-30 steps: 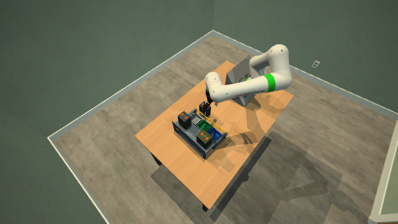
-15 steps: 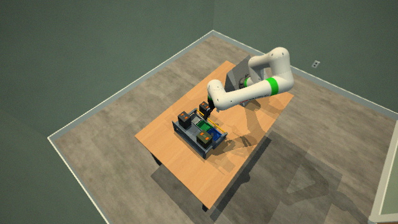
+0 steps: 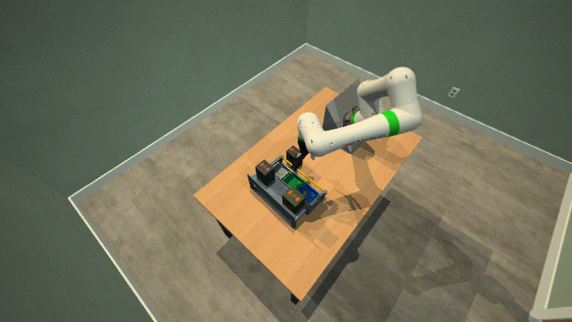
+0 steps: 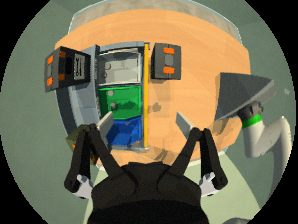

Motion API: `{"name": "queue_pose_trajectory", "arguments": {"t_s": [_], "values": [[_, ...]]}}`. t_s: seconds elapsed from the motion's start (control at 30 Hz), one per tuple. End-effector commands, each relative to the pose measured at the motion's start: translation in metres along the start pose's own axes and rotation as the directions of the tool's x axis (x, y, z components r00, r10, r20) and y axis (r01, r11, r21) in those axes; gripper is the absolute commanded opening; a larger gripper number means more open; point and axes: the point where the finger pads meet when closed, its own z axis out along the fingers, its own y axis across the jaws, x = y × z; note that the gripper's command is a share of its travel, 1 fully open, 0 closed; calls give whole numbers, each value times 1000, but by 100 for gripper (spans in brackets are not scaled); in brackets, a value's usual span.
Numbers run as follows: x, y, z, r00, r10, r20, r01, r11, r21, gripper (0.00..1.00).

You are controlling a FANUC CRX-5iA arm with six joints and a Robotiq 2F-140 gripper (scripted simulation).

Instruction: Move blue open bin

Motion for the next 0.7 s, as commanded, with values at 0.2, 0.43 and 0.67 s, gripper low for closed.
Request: {"name": "queue_pose_trajectory", "arguments": {"t_s": [0.2, 0.43, 0.67], "values": [[3, 2, -2, 1000, 0, 0, 0, 1000, 0, 100], [4, 2, -2, 1000, 0, 0, 0, 1000, 0, 100], [5, 2, -2, 1000, 0, 0, 0, 1000, 0, 100]]}}
